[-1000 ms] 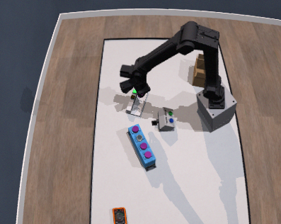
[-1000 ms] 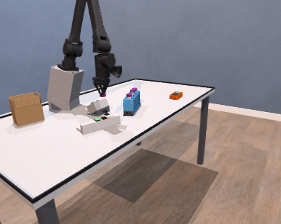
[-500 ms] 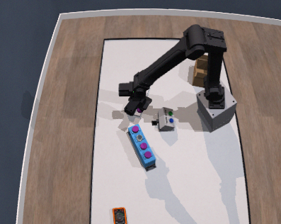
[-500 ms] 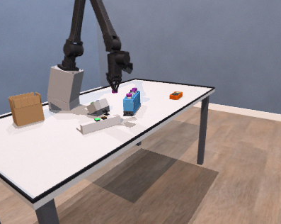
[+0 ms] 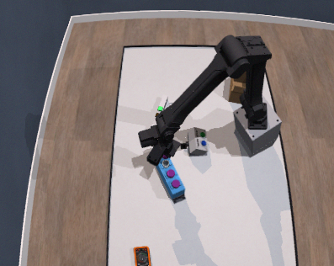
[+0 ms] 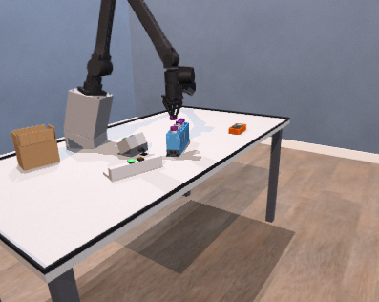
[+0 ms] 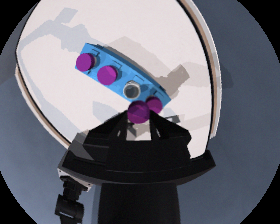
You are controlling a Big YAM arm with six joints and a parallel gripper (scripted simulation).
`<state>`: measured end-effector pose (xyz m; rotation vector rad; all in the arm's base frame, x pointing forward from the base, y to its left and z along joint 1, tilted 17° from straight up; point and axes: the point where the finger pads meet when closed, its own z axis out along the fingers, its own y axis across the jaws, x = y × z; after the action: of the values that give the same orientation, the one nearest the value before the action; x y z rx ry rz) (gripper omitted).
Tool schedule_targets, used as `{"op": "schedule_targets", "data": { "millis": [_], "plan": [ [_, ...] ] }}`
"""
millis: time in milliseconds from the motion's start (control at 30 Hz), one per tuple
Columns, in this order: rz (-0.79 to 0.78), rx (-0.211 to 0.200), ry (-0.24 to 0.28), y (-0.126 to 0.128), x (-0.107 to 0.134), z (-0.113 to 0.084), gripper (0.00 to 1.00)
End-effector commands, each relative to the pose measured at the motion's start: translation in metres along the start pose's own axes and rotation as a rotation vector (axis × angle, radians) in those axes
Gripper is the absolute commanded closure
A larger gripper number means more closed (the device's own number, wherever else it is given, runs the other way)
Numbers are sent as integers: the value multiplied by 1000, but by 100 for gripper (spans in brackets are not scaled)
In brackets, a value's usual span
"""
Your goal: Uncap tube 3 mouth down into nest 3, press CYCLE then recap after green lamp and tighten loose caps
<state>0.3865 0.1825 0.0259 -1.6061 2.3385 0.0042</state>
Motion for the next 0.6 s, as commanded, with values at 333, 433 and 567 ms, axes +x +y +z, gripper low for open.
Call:
{"op": "schedule_targets", "data": {
  "millis": [333,433,567],
  "plan": [
    [78,6,12,6,-21,11,100],
    [75,0,17,10,-18,22,100],
    [71,0,17,10,-19,28,100]
  ]
}}
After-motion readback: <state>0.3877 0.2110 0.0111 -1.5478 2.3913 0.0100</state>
